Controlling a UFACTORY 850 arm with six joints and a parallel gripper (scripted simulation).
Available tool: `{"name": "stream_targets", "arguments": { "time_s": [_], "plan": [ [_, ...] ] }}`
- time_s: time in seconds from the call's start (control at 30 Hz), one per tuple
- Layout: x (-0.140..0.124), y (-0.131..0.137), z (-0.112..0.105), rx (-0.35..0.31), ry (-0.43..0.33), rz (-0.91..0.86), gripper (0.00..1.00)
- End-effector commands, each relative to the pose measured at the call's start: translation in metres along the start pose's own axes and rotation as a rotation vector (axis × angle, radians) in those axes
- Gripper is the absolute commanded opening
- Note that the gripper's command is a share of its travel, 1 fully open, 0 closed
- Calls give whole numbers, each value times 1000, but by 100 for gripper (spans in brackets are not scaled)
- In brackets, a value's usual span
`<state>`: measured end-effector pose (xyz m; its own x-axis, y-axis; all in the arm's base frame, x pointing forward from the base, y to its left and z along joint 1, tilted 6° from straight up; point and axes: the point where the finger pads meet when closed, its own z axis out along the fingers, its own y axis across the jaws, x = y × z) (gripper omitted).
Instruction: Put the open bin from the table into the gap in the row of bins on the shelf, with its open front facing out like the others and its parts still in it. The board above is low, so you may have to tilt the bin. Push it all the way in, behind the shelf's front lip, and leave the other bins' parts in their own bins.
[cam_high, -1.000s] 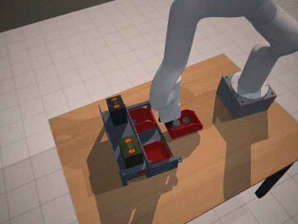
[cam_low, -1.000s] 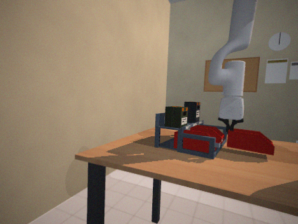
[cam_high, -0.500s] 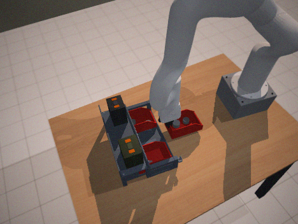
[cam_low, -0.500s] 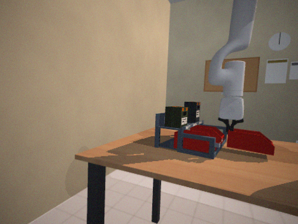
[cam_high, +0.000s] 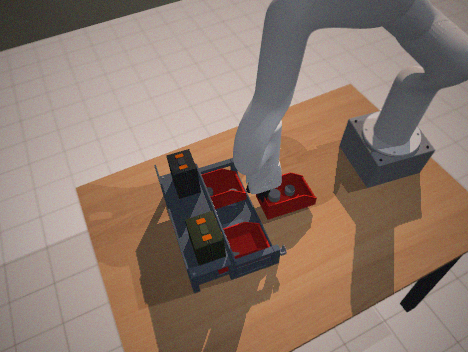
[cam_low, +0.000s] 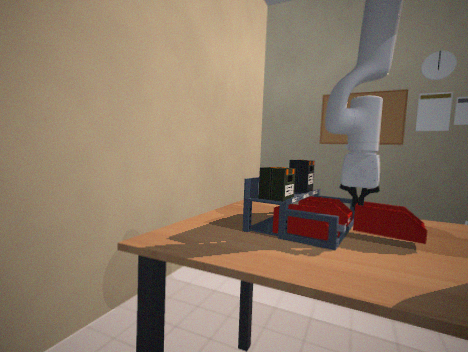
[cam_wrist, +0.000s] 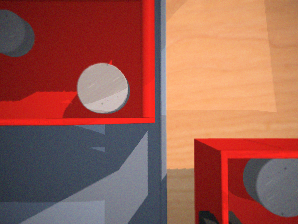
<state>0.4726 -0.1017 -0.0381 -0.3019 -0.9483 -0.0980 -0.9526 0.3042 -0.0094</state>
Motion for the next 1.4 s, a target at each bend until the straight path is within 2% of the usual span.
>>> {"name": "stream_targets", "arguments": {
  "time_s": [0.0, 0.8, 0.97, 1.37],
  "plan": [
    [0, -3, -1, -3, 2, 0, 0],
    [0, -13, 0, -3, 2, 0, 0],
    [0, -22, 0, -3, 2, 0, 0],
    [0, -22, 0, -3, 2, 0, 0]
  ]
}}
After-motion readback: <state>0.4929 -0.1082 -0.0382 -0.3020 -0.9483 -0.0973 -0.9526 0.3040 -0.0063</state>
